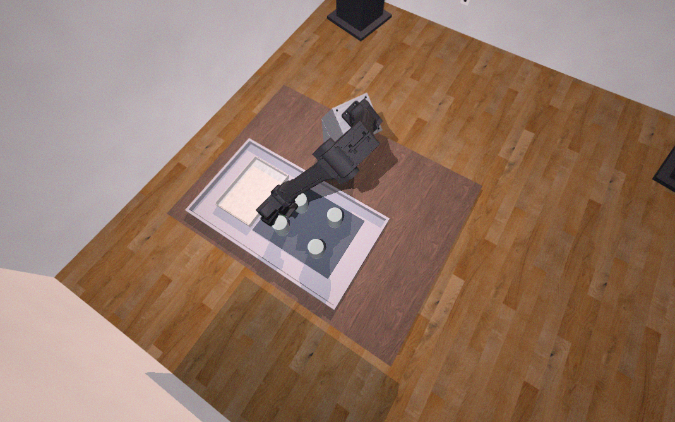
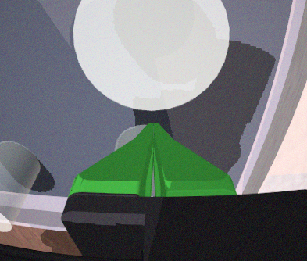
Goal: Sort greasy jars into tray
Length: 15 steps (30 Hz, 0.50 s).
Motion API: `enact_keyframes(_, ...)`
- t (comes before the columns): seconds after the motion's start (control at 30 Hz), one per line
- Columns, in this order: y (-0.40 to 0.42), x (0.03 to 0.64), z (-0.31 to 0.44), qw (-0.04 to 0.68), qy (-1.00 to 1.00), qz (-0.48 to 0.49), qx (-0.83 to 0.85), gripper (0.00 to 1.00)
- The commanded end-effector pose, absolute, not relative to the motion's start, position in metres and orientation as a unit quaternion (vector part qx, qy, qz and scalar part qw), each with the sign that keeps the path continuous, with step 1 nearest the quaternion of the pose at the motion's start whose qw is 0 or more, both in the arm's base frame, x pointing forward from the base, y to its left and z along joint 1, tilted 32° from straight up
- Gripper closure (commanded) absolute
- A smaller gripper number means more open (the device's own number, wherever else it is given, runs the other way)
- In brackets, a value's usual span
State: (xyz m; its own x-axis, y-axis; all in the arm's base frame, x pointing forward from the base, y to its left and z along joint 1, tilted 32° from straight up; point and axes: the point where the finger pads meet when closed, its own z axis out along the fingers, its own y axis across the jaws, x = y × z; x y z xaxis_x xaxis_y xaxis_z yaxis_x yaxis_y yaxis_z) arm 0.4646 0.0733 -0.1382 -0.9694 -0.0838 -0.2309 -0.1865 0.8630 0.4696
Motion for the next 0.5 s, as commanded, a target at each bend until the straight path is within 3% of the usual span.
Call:
enact_keyframes(0.0, 0.0759, 0.4784, -0.1347, 0.111, 0.959, 0.250, -0.072, 1.00)
enact_keyframes(0.47, 0.0760, 0.4799, -0.1343, 0.111, 0.959, 0.250, -0.072, 1.00)
